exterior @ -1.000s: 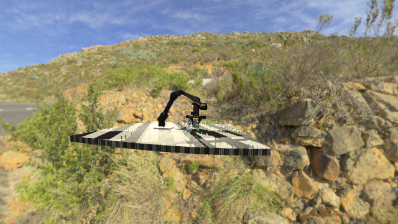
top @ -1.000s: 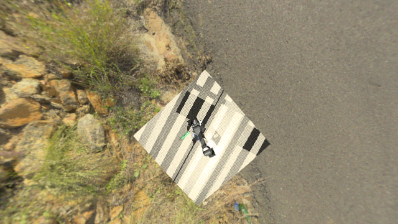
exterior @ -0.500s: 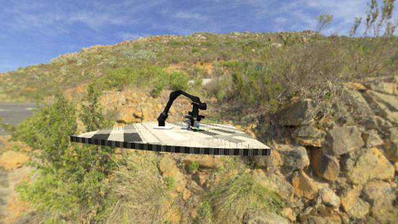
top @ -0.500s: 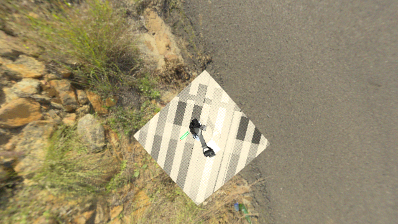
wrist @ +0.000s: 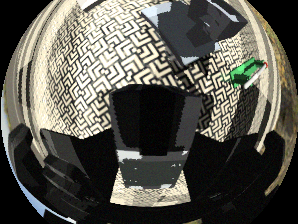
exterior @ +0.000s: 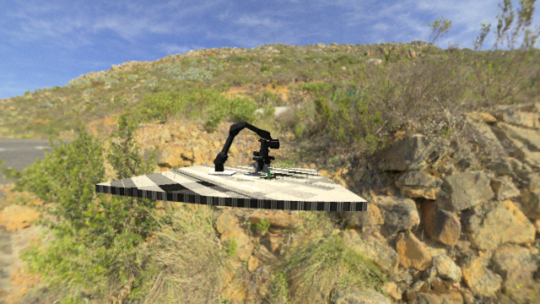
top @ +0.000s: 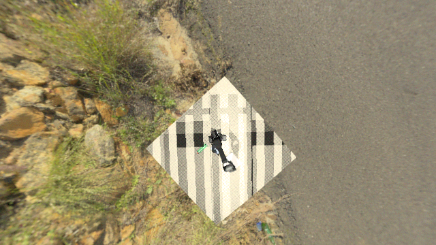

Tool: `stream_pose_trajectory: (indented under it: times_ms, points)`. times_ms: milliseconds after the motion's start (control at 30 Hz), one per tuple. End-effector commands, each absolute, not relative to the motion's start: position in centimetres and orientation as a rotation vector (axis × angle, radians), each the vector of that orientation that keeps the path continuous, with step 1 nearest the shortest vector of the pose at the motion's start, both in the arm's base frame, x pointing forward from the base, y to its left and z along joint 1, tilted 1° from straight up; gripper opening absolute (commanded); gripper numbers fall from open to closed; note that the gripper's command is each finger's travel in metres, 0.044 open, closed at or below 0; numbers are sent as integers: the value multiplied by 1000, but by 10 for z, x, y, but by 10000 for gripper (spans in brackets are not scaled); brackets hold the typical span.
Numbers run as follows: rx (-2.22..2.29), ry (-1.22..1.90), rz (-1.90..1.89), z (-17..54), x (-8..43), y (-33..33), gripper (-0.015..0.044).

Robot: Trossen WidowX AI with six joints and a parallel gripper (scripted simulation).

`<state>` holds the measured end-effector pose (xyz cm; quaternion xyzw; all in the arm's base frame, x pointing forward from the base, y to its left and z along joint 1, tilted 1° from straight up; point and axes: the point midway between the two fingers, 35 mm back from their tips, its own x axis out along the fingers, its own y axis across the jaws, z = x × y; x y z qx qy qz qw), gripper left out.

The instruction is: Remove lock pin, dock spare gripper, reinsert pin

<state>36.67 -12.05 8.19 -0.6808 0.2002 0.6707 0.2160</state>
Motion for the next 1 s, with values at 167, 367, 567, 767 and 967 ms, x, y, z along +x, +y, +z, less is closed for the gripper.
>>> stream_pose_trajectory:
  times_ms: [167, 367, 567, 767, 967]
  points:
    - [-2026, 392, 1962, 87, 364, -123, 0]
    - [-2036, 378, 1971, 85, 364, -123, 0]
    - [-2036, 377, 1971, 68, 364, -123, 0]
    - [-2036, 377, 1972, 55, 363, -122, 0]
    - [-2036, 377, 1971, 48, 364, -122, 0]
